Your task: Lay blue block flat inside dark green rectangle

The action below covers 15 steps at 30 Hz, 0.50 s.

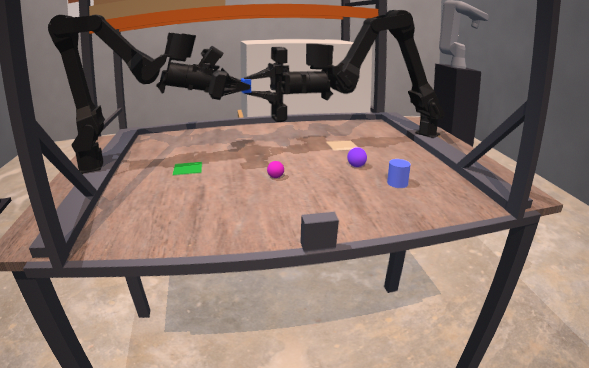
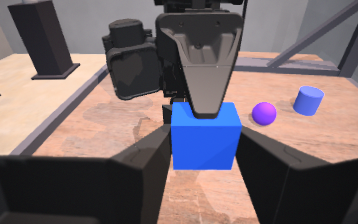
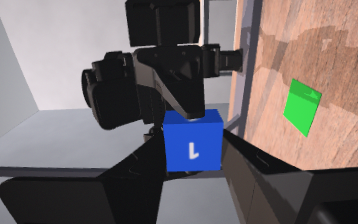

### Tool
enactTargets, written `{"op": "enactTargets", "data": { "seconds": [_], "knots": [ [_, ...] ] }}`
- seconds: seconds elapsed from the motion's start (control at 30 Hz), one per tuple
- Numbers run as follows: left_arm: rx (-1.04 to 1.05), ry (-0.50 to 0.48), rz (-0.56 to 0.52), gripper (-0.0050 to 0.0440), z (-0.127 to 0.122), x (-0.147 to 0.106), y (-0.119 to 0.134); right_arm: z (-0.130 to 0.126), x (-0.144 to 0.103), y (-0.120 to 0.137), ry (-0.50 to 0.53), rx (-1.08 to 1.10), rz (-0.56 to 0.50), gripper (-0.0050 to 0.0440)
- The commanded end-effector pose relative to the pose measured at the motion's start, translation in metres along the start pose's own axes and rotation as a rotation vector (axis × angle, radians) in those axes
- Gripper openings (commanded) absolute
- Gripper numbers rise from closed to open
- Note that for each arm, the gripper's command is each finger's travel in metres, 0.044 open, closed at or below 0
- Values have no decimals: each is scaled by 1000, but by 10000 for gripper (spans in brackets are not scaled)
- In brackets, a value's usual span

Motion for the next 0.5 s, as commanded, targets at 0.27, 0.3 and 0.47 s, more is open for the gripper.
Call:
{"op": "enactTargets", "data": {
  "seconds": [0.27,0.3,0.47],
  "knots": [
    [-2,1,-23,77,0,-1,-8,11,1,0,-29,-1,2,-50],
    [-2,1,-23,77,0,-1,-8,11,1,0,-29,-1,2,-50],
    [-2,1,-23,0,0,-1,-8,11,1,0,-29,-1,2,96]
  ]
}}
Point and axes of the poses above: on each arm, the point midway between the two fingers, 35 mm back from their tips, its own x axis out along the fingers, its own z axis across the jaws, y = z × x, the point moved 4 cm from there along -x, back along the fingers, and after that the axes turned 1 degree about x, right-handed, at the moved point
